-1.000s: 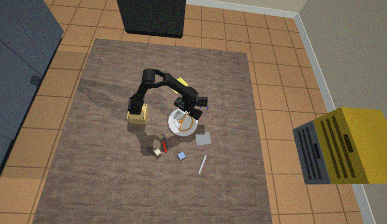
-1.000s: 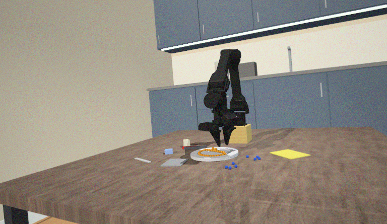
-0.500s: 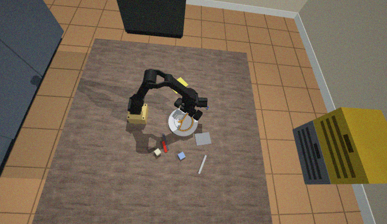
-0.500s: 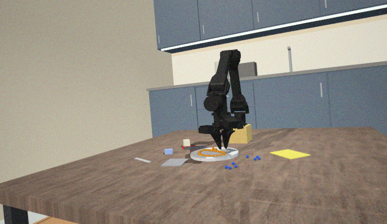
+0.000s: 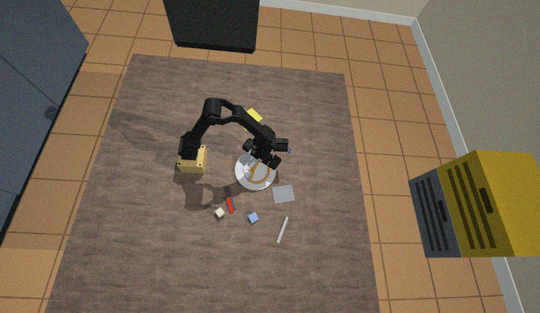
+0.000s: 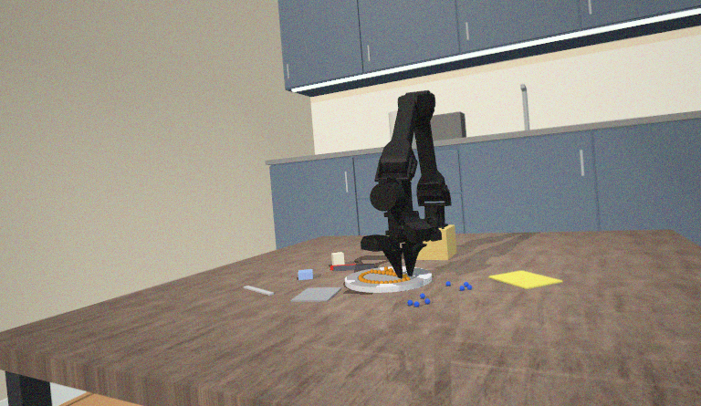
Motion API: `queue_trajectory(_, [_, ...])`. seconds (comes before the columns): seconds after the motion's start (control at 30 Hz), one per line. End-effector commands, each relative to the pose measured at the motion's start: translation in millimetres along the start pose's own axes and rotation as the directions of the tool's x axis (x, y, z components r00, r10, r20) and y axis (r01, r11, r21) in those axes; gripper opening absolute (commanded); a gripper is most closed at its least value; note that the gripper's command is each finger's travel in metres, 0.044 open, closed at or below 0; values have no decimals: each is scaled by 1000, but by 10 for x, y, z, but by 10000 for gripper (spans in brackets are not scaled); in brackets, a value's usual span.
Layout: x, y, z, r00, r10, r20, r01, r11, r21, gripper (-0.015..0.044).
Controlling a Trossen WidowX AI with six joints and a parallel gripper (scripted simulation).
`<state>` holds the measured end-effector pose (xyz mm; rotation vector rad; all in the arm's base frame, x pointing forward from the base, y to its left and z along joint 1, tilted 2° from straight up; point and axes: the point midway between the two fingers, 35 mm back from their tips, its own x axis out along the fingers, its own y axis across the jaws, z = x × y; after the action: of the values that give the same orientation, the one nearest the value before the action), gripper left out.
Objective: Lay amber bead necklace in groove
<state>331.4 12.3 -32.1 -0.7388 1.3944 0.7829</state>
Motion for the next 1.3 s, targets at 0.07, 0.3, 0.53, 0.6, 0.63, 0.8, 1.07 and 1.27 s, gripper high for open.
queue_trajectory(0.07, [-4, -2, 2, 1000, -1, 1, 1, 1000, 0, 0])
queue_trajectory(0.3, [-4, -2, 2, 1000, -1, 1, 1, 1000, 0, 0])
queue_trajectory(0.53, [-4, -2, 2, 1000, -1, 1, 1, 1000, 0, 0])
queue_trajectory(0.6, [-4, -2, 2, 1000, -1, 1, 1, 1000, 0, 0])
queue_trajectory(0.63, [-4, -2, 2, 1000, -1, 1, 1, 1000, 0, 0])
queue_trajectory(0.8, [-4, -2, 2, 1000, -1, 1, 1, 1000, 0, 0])
queue_trajectory(1.07, [-4, -2, 2, 1000, -1, 1, 1, 1000, 0, 0])
queue_trajectory(1.27, [-4, -2, 2, 1000, -1, 1, 1, 1000, 0, 0])
